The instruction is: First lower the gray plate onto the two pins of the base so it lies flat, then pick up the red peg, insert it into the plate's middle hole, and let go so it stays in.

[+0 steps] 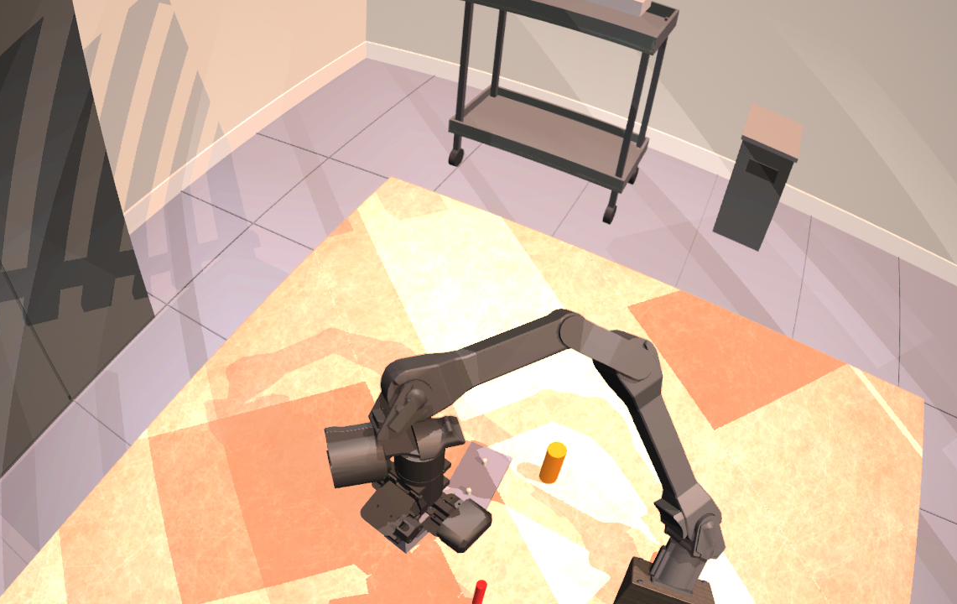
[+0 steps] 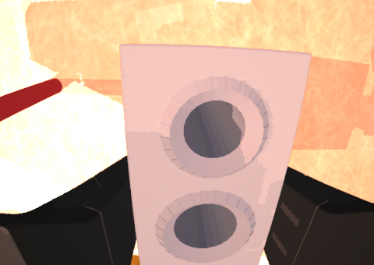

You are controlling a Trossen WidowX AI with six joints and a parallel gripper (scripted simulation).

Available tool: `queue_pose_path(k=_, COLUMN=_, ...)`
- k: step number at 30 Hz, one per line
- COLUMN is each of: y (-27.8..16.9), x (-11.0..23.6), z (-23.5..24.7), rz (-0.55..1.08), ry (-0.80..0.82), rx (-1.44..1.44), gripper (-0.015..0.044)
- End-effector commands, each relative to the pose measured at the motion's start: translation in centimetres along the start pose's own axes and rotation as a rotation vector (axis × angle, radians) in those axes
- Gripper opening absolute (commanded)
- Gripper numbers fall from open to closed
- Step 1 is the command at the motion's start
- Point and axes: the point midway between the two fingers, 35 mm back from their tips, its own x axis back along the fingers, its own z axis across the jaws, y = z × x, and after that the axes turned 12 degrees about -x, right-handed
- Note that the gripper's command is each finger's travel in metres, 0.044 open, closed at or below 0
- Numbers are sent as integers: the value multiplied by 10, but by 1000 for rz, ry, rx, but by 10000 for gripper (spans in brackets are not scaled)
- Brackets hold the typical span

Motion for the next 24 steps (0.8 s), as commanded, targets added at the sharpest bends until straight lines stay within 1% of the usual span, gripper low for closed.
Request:
queue_pose_path(k=1, y=0, x=14, z=1, rz=-9, ry=-2, rx=-8, gripper=0)
queue_pose_path(k=11, y=-5, x=39, z=5, rz=-5, ry=-1, rx=-10, gripper=0)
queue_pose_path(k=16, y=-7, x=38, z=3, rz=-7, ry=0, rx=-4, gripper=0)
queue_pose_path(k=24, y=-24, x=28, z=-10, rz=-14, ry=1, rx=30, gripper=0)
